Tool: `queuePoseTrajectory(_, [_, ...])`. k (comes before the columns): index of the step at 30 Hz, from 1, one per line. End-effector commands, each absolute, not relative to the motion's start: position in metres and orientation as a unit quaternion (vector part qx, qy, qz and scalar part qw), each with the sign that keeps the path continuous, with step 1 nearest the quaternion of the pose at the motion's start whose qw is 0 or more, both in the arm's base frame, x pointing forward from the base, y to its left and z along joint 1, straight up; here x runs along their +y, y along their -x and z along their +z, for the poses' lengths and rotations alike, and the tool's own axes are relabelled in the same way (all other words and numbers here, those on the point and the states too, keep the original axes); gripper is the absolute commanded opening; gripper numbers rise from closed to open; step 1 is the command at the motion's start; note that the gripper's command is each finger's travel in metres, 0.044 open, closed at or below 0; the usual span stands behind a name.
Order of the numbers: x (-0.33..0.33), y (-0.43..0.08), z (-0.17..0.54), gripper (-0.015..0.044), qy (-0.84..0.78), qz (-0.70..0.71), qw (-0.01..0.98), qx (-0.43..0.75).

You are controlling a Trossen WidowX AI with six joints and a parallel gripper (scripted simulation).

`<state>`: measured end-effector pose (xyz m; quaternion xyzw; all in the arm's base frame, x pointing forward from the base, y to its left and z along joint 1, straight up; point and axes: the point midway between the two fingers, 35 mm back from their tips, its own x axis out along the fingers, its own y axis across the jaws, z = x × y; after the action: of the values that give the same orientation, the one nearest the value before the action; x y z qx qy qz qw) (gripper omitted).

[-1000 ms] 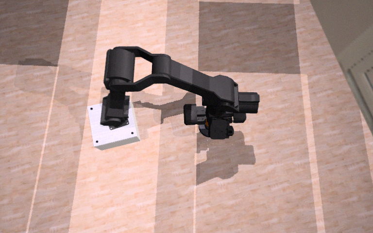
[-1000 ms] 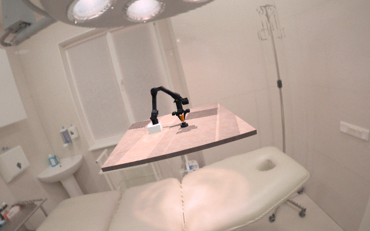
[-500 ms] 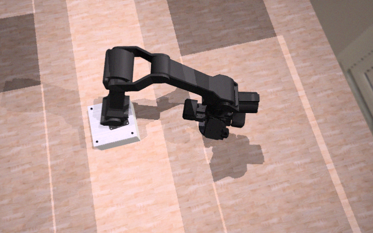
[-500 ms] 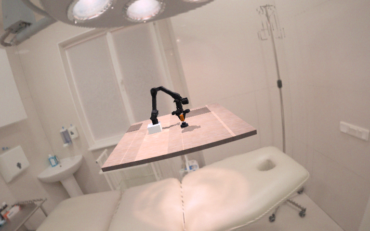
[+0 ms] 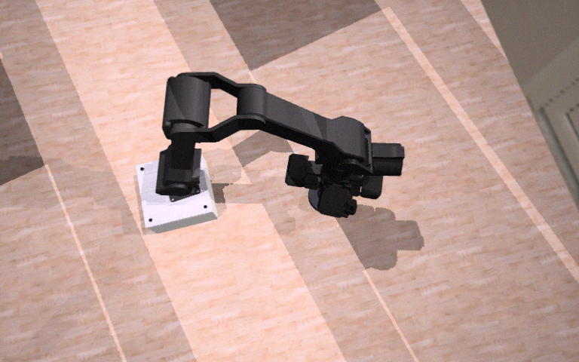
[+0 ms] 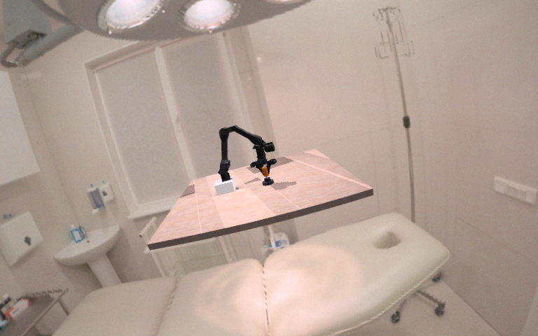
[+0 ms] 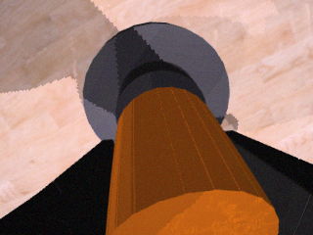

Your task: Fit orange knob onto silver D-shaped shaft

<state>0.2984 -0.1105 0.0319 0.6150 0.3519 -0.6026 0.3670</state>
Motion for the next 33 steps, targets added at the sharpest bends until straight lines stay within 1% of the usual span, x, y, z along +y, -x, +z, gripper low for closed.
queuePoseTrajectory(1, [-0.1104,-0.2981,0.0306,0.0,-0.616,-0.603,0.366,0.351])
queuePoseTrajectory(16, [-0.1089,-0.2941,0.0346,0.0,-0.616,-0.603,0.366,0.351])
queuePoseTrajectory(19, [-0.1089,-0.294,0.035,0.0,-0.625,-0.613,0.349,0.334])
queuePoseTrajectory(23, [-0.109,-0.2944,0.0361,0.0,-0.649,-0.635,0.303,0.289])
queuePoseTrajectory(33, [-0.1106,-0.2988,0.0341,0.0,-0.651,-0.637,0.299,0.286])
